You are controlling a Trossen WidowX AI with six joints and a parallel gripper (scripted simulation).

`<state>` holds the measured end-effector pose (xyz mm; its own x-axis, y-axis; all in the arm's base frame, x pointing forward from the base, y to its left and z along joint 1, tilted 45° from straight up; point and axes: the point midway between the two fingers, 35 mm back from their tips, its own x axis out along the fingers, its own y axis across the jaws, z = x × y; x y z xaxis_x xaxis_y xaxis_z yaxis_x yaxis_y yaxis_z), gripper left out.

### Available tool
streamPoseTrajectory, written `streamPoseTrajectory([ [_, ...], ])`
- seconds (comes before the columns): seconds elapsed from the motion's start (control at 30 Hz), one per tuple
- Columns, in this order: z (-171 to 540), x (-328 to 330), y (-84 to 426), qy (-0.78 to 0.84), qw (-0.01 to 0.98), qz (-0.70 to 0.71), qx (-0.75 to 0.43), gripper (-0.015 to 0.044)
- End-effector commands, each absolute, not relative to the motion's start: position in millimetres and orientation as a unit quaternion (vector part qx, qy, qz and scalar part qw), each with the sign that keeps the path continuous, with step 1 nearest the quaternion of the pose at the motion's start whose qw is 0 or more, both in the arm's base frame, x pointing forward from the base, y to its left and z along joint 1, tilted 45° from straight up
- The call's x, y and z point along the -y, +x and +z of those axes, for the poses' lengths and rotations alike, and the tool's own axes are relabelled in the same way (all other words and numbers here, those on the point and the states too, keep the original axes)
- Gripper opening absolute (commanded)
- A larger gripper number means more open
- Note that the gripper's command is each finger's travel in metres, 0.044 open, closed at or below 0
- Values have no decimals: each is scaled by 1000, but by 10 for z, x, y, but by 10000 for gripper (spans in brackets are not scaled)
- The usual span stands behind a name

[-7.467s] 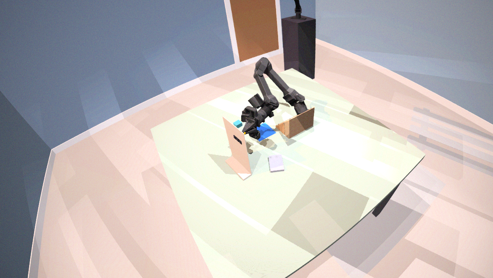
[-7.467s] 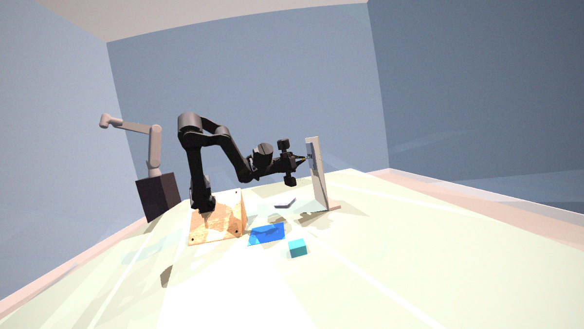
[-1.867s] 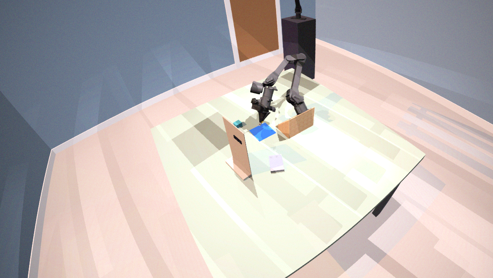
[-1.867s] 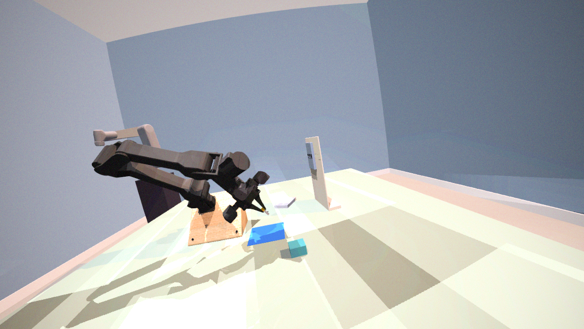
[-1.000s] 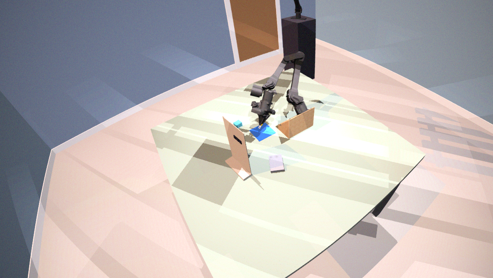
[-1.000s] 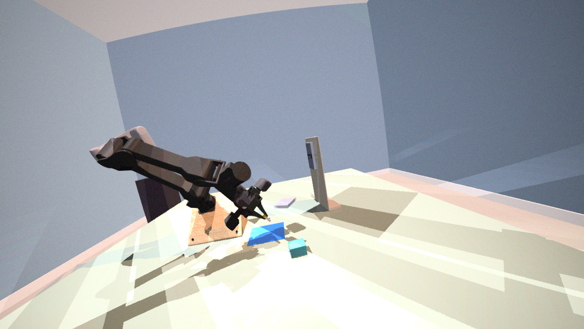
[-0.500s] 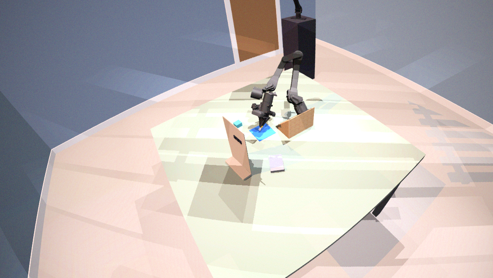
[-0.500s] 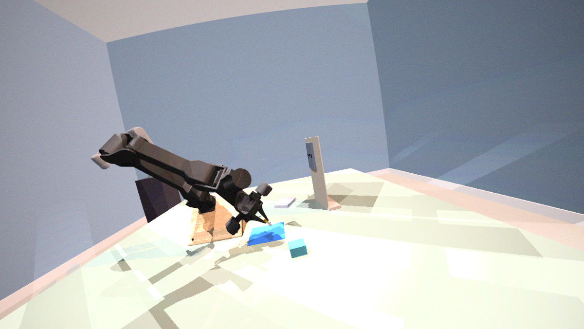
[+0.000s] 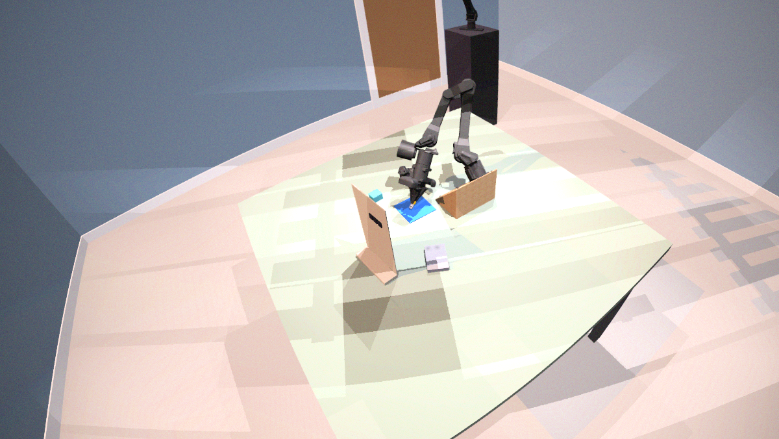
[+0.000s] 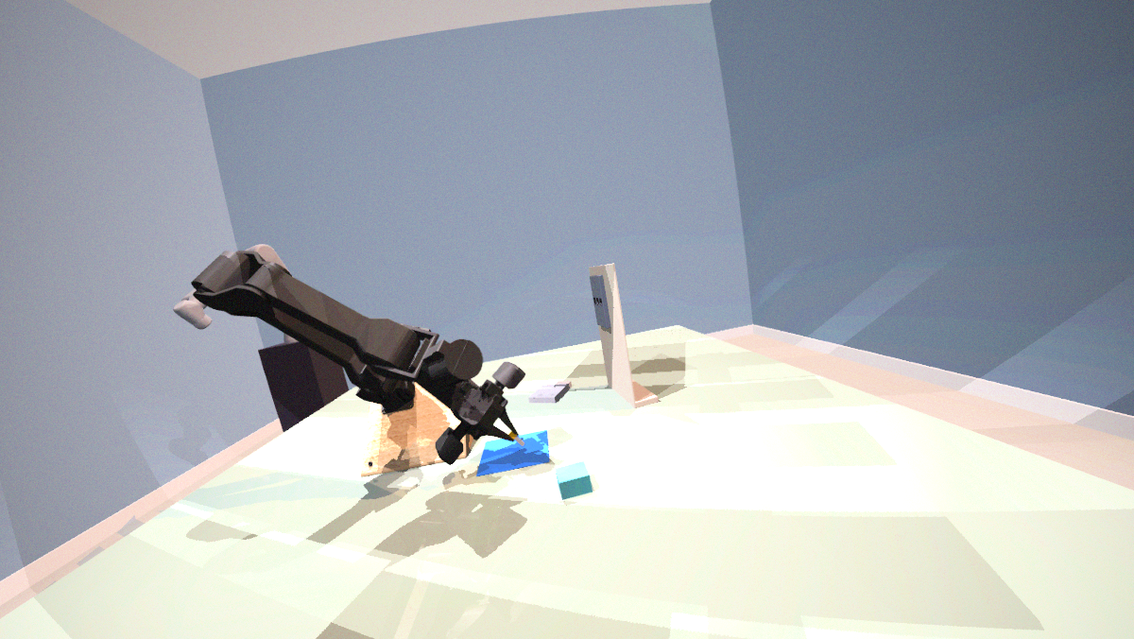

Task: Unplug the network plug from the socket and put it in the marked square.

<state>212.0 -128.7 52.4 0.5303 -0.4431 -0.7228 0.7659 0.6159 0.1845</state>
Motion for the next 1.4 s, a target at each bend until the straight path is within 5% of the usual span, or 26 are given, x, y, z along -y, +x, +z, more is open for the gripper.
streamPoseTrajectory([
  [0.0, 468, 1307, 2104, 248, 838, -358, -329, 0],
  [0.63, 483, 1342, 2104, 249, 838, -361, -325, 0],
  [0.83, 483, 1342, 2104, 249, 838, -361, -325, 156],
  [1.37, 540, 1302, 2070, 249, 838, -360, -326, 156],
])
